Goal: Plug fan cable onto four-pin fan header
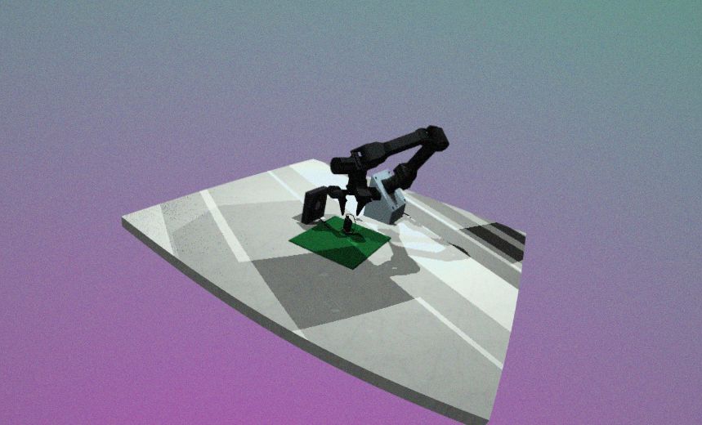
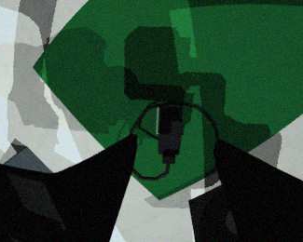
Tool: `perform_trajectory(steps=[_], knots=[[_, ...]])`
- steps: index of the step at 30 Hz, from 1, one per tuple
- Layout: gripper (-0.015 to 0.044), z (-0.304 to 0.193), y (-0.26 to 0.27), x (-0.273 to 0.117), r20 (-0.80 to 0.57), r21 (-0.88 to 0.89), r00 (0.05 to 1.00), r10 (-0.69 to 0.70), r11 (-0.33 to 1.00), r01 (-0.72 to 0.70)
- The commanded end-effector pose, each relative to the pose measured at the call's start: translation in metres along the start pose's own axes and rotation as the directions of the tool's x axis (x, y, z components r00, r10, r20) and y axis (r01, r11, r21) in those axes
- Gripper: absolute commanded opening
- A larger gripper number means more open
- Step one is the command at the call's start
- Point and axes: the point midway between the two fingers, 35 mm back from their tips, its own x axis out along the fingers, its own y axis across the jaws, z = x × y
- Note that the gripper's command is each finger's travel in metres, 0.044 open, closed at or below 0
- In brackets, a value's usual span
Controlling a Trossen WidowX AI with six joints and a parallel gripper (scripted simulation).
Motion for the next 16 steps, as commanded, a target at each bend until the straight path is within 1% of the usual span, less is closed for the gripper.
perform_trajectory(steps=[1,4,9,11,16], knots=[[0.026,0.001,0.002,-0.008,-0.007,-0.009,1.0,0.006,1.0,-0.006],[0.026,0.011,-0.001,-0.009,-0.008,-0.009,1.0,0.004,1.0,-0.004],[0.026,0.095,-0.009,-0.009,-0.006,-0.01,1.0,0.002,1.0,-0.002],[0.026,0.119,-0.007,-0.008,-0.003,-0.011,1.0,0.006,1.0,-0.006],[0.026,0.122,-0.006,-0.008,-0.002,-0.011,1.0,0.006,1.0,-0.006]])
